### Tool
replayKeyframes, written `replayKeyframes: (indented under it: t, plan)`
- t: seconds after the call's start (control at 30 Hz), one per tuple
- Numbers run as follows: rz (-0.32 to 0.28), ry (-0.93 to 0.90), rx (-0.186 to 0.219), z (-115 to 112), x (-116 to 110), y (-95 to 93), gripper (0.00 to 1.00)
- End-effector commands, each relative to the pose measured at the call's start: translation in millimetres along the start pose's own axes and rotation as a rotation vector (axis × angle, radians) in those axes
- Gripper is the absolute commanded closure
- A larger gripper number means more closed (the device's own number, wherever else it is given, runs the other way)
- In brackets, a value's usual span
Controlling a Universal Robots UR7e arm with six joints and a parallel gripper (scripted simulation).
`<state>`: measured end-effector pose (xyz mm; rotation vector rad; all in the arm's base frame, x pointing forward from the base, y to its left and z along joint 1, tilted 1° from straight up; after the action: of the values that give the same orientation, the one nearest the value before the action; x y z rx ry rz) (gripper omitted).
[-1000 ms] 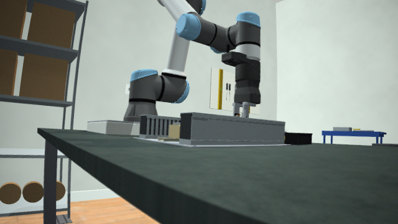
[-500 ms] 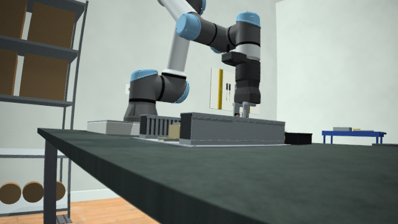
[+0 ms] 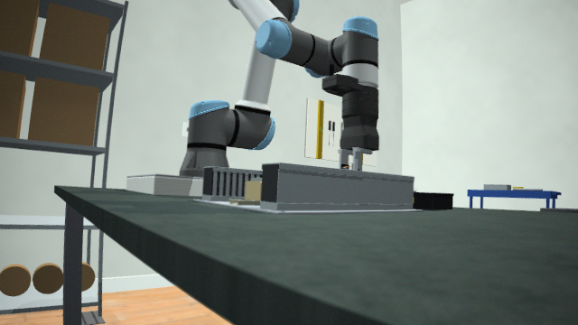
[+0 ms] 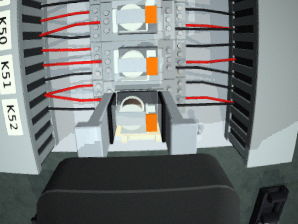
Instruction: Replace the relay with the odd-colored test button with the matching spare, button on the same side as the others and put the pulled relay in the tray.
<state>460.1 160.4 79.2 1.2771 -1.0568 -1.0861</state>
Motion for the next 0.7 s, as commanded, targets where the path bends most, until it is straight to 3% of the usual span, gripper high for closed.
replayKeyframes:
  t: [0.0,0.67]
  plan:
    - [0.000,0.001,-0.001,1.1,-0.1,-1.7,1.00]
    - [0.000,0.001,-0.001,0.2,0.0,-1.9,1.00]
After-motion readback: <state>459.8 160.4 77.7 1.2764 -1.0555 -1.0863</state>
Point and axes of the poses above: the point where the finger pads meet when closed, its own y axis back along the fingers, its own z axis across the jaws, x = y × z, the point moved 7 cm from there along y, back along the fingers, and after that the axes turned 3 degrees about y, right-handed, at the moved point
